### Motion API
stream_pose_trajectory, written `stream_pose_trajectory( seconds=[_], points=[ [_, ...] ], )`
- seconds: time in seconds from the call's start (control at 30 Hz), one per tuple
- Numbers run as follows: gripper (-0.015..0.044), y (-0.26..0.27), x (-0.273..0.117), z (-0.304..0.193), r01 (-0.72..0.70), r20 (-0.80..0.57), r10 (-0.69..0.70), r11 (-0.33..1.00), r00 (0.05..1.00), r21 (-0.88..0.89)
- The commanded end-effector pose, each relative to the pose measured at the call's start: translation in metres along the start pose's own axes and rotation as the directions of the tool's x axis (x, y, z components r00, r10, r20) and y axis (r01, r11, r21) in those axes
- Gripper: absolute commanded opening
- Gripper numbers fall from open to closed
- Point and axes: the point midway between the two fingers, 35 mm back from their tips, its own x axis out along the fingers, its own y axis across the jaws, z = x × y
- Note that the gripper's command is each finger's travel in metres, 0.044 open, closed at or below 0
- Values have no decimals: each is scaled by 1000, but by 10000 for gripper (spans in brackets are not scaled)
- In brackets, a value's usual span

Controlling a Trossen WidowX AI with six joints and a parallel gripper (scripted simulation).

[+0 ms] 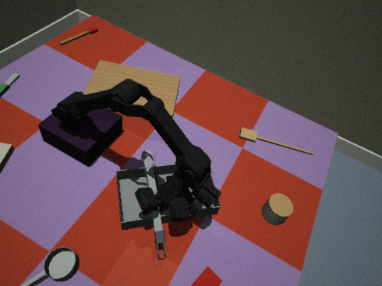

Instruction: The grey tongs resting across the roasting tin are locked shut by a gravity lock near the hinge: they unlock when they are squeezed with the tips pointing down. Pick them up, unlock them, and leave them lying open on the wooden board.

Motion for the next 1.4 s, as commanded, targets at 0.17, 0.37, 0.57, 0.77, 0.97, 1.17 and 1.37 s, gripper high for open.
stream_pose_trajectory(
  seconds=[0.17, 0.37, 0.57, 0.77, 0.97, 1.17, 1.37],
  points=[
    [208, 0, 6, -1, 0, 0, 0, 1000, 1000, 0],
    [128, 0, 6, -1, 0, 0, 0, 1000, 1000, 0],
    [88, 0, 6, -1, 0, 0, 0, 1000, 1000, 0],
    [48, 0, 6, -1, 0, 0, 0, 1000, 1000, 0],
    [-31, 0, 6, -1, 0, 0, 0, 1000, 1000, 0],
    [-150, -9, -8, 1, 1, 1, -1, 1000, 1000, 0],
    [-150, -40, -59, 0, 5, 5, -5, 1000, 1000, 1]
  ],
)
